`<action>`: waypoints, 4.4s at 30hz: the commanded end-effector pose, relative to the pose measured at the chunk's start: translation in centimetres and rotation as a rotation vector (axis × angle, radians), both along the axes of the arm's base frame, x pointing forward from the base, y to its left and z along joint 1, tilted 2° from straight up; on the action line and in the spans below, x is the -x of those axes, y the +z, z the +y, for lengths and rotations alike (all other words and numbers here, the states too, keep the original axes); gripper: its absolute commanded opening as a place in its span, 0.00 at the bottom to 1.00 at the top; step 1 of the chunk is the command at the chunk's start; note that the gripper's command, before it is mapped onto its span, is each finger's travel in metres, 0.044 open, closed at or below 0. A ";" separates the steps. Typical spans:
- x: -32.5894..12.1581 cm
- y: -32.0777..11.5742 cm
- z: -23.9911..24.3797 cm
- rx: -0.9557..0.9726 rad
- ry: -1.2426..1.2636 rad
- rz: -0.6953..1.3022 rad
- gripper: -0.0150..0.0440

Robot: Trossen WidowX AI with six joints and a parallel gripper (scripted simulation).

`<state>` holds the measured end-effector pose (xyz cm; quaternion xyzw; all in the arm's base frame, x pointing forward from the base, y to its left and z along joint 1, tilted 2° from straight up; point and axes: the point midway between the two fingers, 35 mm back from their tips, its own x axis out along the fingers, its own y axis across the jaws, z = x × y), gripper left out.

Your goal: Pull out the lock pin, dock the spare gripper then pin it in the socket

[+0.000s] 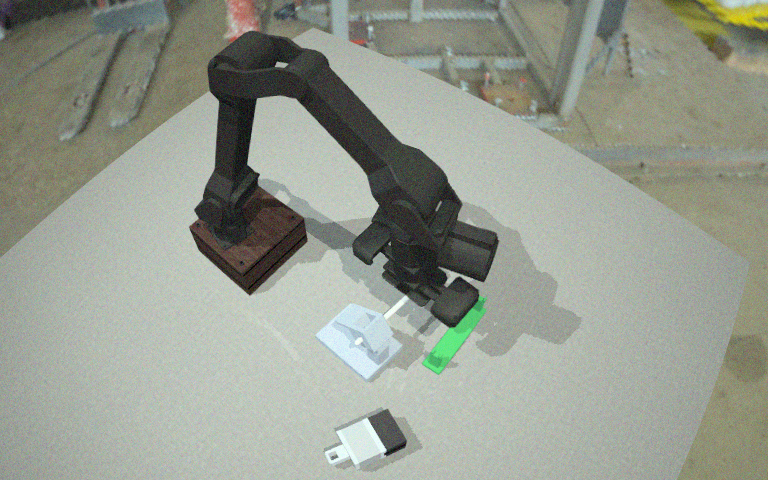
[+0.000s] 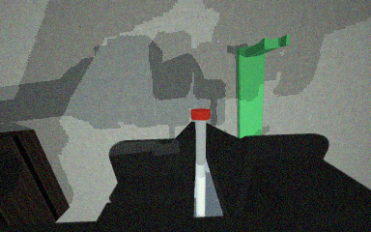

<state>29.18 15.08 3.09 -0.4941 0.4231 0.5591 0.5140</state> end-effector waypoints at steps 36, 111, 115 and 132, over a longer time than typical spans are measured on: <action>0.1 0.9 2.3 -0.051 -0.001 0.017 0.25; 0.6 1.5 6.2 -0.032 -0.001 0.069 0.25; 0.6 1.5 6.4 -0.031 -0.001 0.071 0.25; 0.7 1.8 7.3 -0.027 -0.001 0.082 0.25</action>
